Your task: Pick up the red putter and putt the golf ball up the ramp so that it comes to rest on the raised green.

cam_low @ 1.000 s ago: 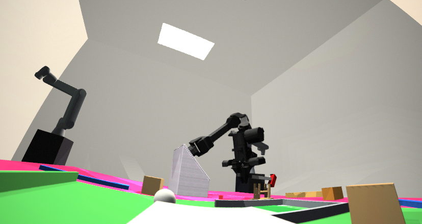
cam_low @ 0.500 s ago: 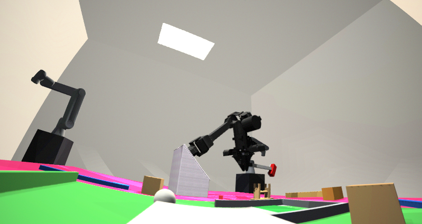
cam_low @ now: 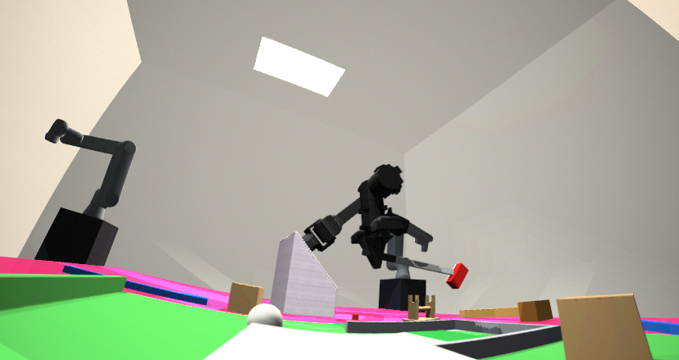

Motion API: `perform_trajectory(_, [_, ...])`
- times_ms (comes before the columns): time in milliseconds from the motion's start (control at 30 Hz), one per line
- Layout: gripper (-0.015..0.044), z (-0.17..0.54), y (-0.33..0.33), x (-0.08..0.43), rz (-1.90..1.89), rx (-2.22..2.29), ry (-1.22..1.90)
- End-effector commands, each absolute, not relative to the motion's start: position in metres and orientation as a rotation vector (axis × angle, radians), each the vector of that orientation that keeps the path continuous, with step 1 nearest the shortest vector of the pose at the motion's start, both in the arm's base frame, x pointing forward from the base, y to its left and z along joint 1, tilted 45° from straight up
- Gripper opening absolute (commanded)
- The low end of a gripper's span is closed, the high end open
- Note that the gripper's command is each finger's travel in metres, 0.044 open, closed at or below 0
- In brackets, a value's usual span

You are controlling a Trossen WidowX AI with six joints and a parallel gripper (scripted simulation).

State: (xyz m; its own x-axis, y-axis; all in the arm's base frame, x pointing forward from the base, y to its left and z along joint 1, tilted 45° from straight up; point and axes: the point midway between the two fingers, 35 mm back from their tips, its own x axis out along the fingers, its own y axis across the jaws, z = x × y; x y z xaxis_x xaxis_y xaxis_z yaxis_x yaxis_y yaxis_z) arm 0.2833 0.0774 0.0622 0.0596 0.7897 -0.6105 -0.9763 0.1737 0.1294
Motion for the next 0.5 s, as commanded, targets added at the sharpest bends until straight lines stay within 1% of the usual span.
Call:
perform_trajectory(0, [0.0, 0.048, 0.053, 0.294, 1.295, -0.276, 0.742])
perform_trajectory(467, [0.0, -0.013, -0.025, 0.298, 1.022, 0.037, 1.06])
